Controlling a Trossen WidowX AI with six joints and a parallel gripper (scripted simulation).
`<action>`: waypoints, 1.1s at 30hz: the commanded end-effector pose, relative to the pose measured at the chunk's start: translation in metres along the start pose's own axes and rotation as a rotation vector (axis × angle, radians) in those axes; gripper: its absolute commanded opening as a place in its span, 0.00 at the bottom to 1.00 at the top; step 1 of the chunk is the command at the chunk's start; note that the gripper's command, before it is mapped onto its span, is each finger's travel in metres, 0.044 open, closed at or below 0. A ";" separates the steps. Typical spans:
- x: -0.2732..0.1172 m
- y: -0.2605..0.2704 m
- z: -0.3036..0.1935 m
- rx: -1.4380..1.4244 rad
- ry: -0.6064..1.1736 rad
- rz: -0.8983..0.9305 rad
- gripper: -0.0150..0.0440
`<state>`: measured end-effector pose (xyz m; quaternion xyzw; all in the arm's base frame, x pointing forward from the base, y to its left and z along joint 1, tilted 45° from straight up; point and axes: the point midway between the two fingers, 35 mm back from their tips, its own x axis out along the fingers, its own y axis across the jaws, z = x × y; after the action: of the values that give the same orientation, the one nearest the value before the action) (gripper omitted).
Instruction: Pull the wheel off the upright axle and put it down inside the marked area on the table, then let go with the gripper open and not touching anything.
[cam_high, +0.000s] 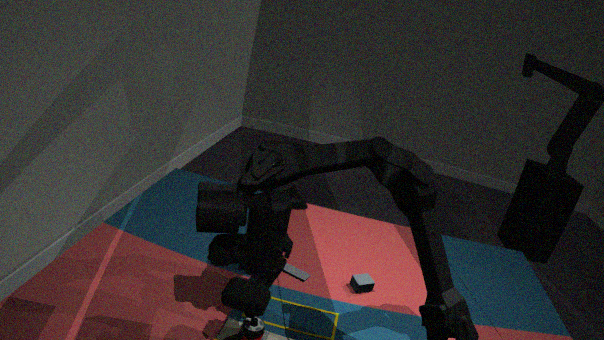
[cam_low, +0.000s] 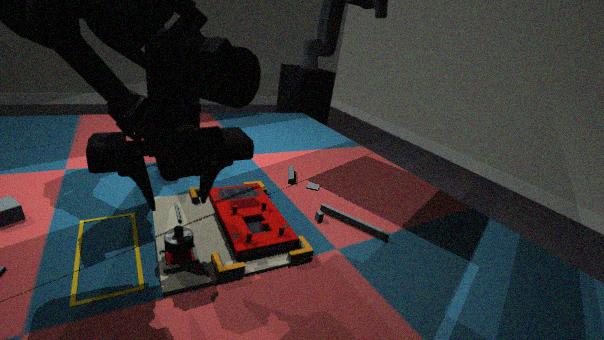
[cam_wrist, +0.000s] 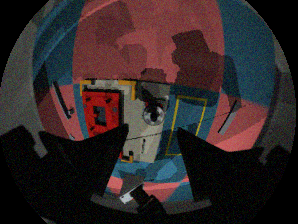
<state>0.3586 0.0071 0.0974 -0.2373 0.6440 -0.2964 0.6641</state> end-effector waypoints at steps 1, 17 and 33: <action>0.017 -0.002 0.000 -0.004 0.008 -0.006 0.76; 0.060 -0.003 -0.002 0.004 0.011 -0.006 0.67; 0.059 -0.003 -0.002 0.003 0.011 -0.006 0.25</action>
<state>0.3565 -0.0371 0.0562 -0.2373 0.6465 -0.3004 0.6599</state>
